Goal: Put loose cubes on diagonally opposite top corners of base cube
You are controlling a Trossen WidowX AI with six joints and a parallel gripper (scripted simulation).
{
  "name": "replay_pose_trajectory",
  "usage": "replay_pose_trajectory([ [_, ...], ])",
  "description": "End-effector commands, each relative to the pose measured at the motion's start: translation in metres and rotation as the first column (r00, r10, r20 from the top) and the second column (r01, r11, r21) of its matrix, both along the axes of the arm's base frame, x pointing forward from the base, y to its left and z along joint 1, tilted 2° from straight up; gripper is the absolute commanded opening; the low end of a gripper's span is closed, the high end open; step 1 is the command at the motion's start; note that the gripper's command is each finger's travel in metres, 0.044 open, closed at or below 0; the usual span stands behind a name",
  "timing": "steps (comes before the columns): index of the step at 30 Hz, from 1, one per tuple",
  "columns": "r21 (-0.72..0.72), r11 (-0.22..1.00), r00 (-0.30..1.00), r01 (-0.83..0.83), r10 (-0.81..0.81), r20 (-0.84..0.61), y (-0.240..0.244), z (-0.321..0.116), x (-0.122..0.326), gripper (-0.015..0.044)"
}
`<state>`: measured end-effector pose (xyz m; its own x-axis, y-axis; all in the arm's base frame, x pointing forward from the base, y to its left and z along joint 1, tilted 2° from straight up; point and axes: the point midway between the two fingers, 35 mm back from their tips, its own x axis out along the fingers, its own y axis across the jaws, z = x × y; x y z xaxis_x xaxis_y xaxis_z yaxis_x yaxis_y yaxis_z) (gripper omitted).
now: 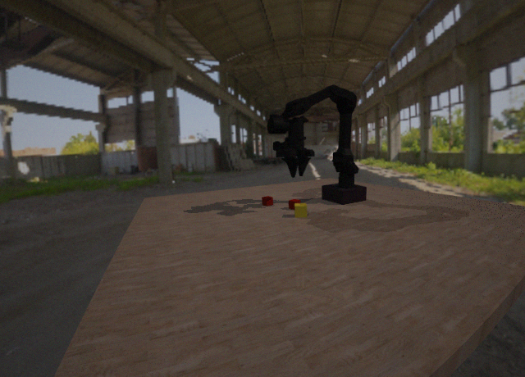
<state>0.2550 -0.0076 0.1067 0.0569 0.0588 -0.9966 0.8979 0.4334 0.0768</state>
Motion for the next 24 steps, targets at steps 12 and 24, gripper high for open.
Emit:
replay_pose_trajectory([
  [12, -0.026, 0.99, 0.99, 0.137, -0.138, -0.029, -0.021, -0.04, 0.003, 0.0265],
  [24, -0.025, 0.99, 0.99, 0.137, -0.138, -0.029, -0.02, -0.077, 0.002, 0.0265],
])
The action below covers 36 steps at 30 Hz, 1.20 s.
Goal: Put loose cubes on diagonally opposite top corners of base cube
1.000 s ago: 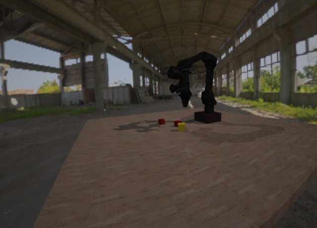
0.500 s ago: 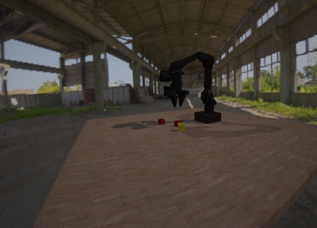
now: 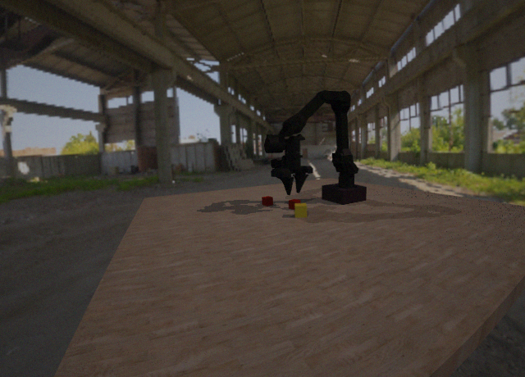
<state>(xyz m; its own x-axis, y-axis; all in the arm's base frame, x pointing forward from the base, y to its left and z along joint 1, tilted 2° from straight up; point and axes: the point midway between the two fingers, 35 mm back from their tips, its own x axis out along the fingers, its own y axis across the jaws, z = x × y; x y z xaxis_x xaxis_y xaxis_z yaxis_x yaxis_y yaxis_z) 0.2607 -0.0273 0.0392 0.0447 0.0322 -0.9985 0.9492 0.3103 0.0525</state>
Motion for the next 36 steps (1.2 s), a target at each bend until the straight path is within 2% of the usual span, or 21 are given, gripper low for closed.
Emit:
replay_pose_trajectory([
  [1, -0.003, 1.0, 1.0, 0.003, -0.003, -0.013, 0.0, -0.01, -0.003, 0.0265],
  [24, -0.003, 1.0, 1.0, 0.003, -0.003, -0.013, 0.001, -0.042, -0.003, 0.0265],
  [30, -0.003, 1.0, 1.0, 0.003, -0.003, -0.013, 0.001, -0.042, -0.003, 0.0107],
  [36, -0.003, 1.0, 1.0, 0.003, -0.003, -0.013, 0.001, -0.038, -0.002, 0.0105],
])
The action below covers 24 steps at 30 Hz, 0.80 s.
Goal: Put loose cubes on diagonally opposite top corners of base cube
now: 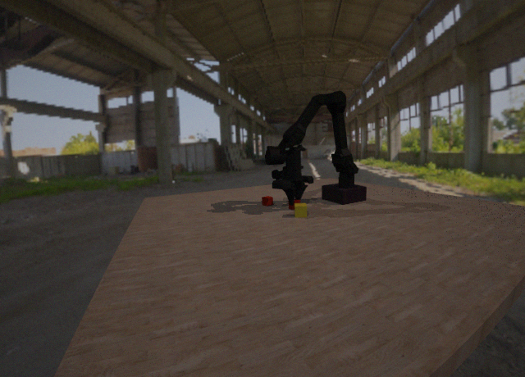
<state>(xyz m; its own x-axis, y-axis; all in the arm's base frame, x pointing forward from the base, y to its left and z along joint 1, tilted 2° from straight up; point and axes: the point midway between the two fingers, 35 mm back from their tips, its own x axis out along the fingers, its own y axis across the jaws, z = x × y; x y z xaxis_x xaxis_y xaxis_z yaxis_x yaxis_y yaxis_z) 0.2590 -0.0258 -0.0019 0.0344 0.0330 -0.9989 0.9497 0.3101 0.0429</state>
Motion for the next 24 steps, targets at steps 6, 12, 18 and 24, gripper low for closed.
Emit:
replay_pose_trajectory([
  [6, -0.004, 1.0, 1.0, 0.003, -0.003, -0.002, -0.001, 0.02, 0.003, 0.0105],
  [12, -0.004, 1.0, 1.0, 0.003, -0.003, -0.002, -0.002, 0.038, 0.005, 0.0105],
  [18, -0.004, 1.0, 1.0, 0.003, -0.003, -0.002, -0.003, 0.057, 0.005, 0.0105],
  [24, -0.004, 1.0, 1.0, 0.003, -0.003, -0.002, -0.003, 0.076, 0.003, 0.0105],
])
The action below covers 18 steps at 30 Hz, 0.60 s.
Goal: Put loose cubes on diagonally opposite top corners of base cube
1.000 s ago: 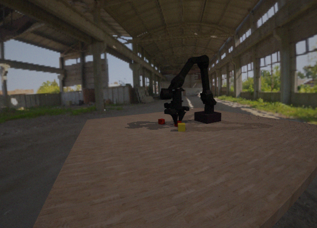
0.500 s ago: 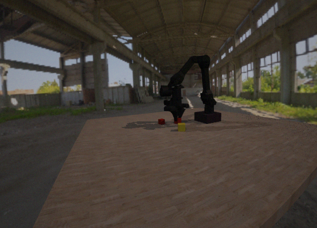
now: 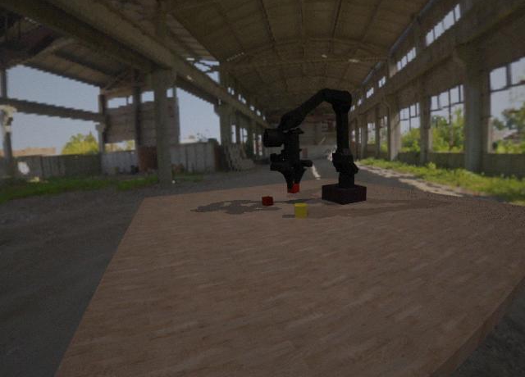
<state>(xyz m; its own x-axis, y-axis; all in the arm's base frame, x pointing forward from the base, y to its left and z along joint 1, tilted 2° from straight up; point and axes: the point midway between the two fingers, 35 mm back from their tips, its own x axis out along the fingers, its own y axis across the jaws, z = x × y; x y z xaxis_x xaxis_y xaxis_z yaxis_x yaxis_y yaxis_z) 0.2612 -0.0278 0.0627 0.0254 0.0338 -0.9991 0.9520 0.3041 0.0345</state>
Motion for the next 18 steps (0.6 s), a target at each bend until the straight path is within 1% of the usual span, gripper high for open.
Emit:
replay_pose_trajectory([
  [1, -0.005, 1.0, 1.0, -0.003, 0.003, 0.007, -0.001, 0.014, 0.001, 0.0105],
  [10, -0.005, 1.0, 1.0, -0.003, 0.003, 0.007, -0.001, 0.042, -0.004, 0.0105],
  [18, -0.004, 1.0, 1.0, 0.009, -0.009, 0.007, 0.01, 0.041, 0.001, 0.0105],
])
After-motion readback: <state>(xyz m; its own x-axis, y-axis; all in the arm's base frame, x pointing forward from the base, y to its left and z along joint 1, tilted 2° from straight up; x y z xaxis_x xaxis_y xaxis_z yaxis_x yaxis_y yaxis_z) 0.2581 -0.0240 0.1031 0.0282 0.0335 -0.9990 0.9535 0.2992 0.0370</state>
